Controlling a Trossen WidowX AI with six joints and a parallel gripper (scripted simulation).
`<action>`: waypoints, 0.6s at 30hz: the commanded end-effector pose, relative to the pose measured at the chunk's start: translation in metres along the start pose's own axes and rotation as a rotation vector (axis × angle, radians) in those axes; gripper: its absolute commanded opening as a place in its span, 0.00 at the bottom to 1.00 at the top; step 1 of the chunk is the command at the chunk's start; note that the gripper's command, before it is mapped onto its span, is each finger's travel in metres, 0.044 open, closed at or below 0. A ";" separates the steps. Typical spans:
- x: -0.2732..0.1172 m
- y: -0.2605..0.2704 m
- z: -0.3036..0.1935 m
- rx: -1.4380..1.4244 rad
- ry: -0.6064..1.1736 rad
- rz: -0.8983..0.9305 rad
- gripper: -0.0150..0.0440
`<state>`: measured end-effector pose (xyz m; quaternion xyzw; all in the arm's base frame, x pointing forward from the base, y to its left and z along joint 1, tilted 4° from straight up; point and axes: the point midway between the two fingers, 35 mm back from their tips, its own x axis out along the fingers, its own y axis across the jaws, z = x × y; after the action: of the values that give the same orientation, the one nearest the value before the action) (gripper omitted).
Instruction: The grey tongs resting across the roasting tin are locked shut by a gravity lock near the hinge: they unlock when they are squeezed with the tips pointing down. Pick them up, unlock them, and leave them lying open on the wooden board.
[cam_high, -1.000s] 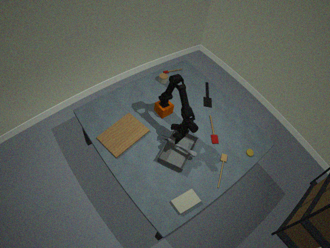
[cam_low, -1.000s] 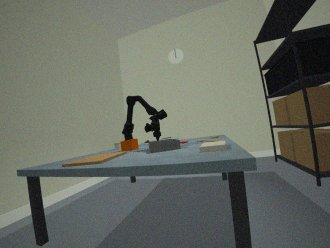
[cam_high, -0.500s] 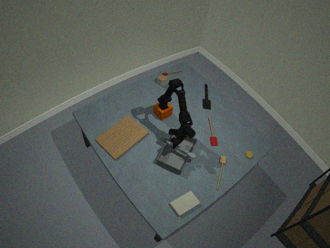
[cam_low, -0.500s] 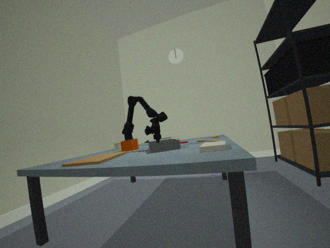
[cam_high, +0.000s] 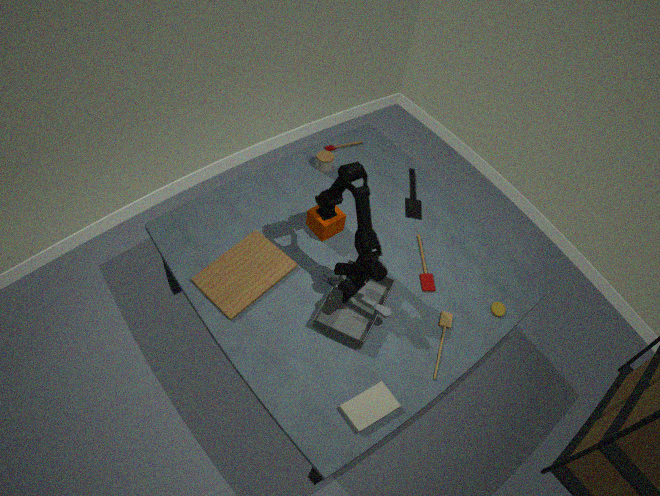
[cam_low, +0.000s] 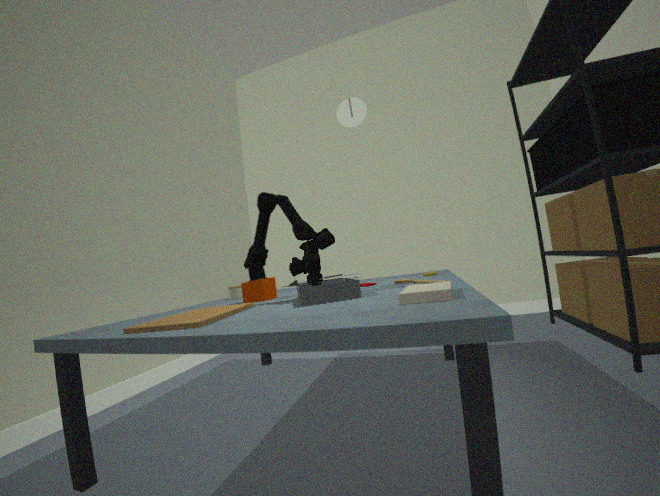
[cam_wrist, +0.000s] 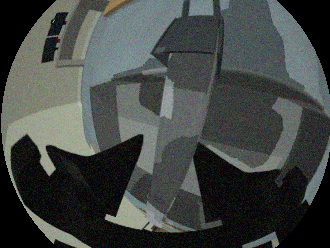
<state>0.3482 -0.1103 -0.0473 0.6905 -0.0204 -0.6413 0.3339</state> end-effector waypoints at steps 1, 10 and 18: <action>0.000 0.000 0.000 0.000 0.000 0.000 0.65; 0.000 0.000 0.000 0.000 0.000 0.000 0.38; 0.000 0.000 0.000 0.000 0.000 0.000 0.19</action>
<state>0.3479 -0.1104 -0.0477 0.6899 -0.0199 -0.6418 0.3342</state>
